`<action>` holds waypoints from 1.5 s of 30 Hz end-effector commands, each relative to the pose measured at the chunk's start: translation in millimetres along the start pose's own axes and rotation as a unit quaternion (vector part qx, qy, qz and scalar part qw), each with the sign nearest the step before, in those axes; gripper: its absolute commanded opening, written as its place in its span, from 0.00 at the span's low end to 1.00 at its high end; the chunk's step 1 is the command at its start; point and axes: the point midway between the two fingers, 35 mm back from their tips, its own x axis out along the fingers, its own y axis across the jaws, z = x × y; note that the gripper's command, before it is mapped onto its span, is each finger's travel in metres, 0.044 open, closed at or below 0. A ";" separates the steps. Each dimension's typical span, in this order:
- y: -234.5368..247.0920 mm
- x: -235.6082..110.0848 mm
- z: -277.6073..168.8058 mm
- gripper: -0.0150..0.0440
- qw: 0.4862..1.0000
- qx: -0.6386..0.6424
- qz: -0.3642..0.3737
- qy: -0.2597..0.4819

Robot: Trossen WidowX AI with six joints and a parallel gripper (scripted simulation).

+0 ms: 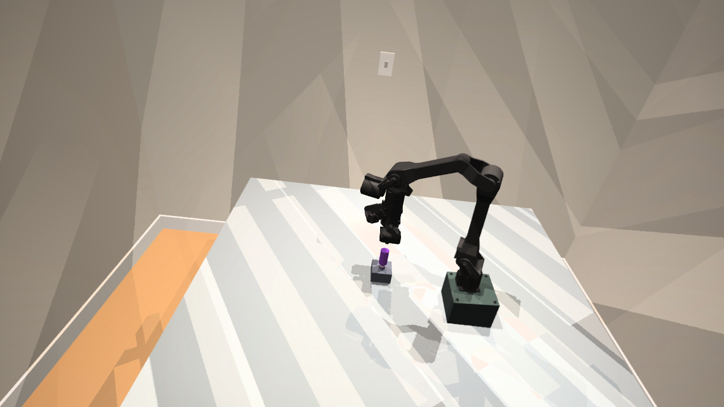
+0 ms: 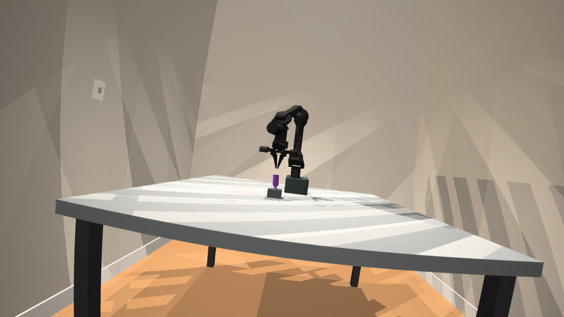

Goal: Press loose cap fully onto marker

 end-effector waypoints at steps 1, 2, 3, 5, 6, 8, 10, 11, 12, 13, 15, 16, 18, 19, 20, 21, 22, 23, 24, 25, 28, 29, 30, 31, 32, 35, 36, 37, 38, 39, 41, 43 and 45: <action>0.1 0.5 0.6 0.25 1.000 -0.018 0.001 -0.002; 0.1 0.5 0.6 0.25 1.000 -0.018 0.001 -0.002; 0.1 0.5 0.6 0.25 1.000 -0.018 0.001 -0.002; 0.1 0.5 0.6 0.25 1.000 -0.018 0.001 -0.002; 0.1 0.7 0.6 0.25 1.000 -0.018 0.001 -0.002; 0.1 1.9 0.7 0.25 1.000 -0.018 0.001 -0.002; 0.1 3.8 0.7 0.25 1.000 -0.018 0.001 -0.002; 0.1 5.0 0.7 0.25 1.000 -0.018 0.001 -0.002; 0.1 6.3 0.7 0.25 1.000 -0.018 0.001 -0.002; 0.1 7.9 0.7 0.25 1.000 -0.018 0.001 -0.002; 0.1 10.9 0.7 0.25 1.000 -0.018 0.001 -0.002; 0.1 12.4 0.8 0.25 1.000 -0.018 0.001 -0.002; 0.1 15.2 0.8 0.25 1.000 -0.018 0.001 -0.002; 0.1 16.7 0.8 0.25 1.000 -0.018 0.001 -0.002; 0.1 18.1 0.8 0.25 1.000 -0.018 0.001 -0.002; 0.1 19.6 0.8 0.25 1.000 -0.018 0.001 -0.002; 0.1 21.0 0.8 0.25 1.000 -0.018 0.001 -0.002; 0.1 22.4 0.8 0.25 1.000 -0.018 0.001 -0.002; 0.1 23.9 0.8 0.25 1.000 -0.018 0.001 -0.002; 0.1 25.3 0.8 0.25 1.000 -0.018 0.001 -0.002; 0.1 29.6 0.8 0.25 1.000 -0.018 0.001 -0.002; 0.1 31.0 0.8 0.25 1.000 -0.018 0.001 -0.002; 0.1 32.4 0.8 0.25 1.000 -0.018 0.001 -0.002; 0.1 33.9 0.8 0.25 1.000 -0.018 0.001 -0.002; 0.1 35.3 0.8 0.25 1.000 -0.018 0.001 -0.002; 0.2 39.7 1.0 0.25 1.000 -0.018 0.001 -0.002; -0.3 34.6 1.4 0.25 1.000 -0.017 0.000 -0.003; -0.3 34.6 1.4 0.25 1.000 -0.017 0.000 -0.003; -0.3 34.6 1.4 0.25 1.000 -0.017 0.000 -0.003; -0.3 34.6 1.4 0.25 1.000 -0.017 0.000 -0.003; -0.3 34.6 1.4 0.25 1.000 -0.017 0.000 -0.003; -0.9 25.1 2.8 0.25 1.000 -0.017 0.000 -0.003; -1.7 -2.0 5.0 0.25 1.000 -0.017 0.000 -0.003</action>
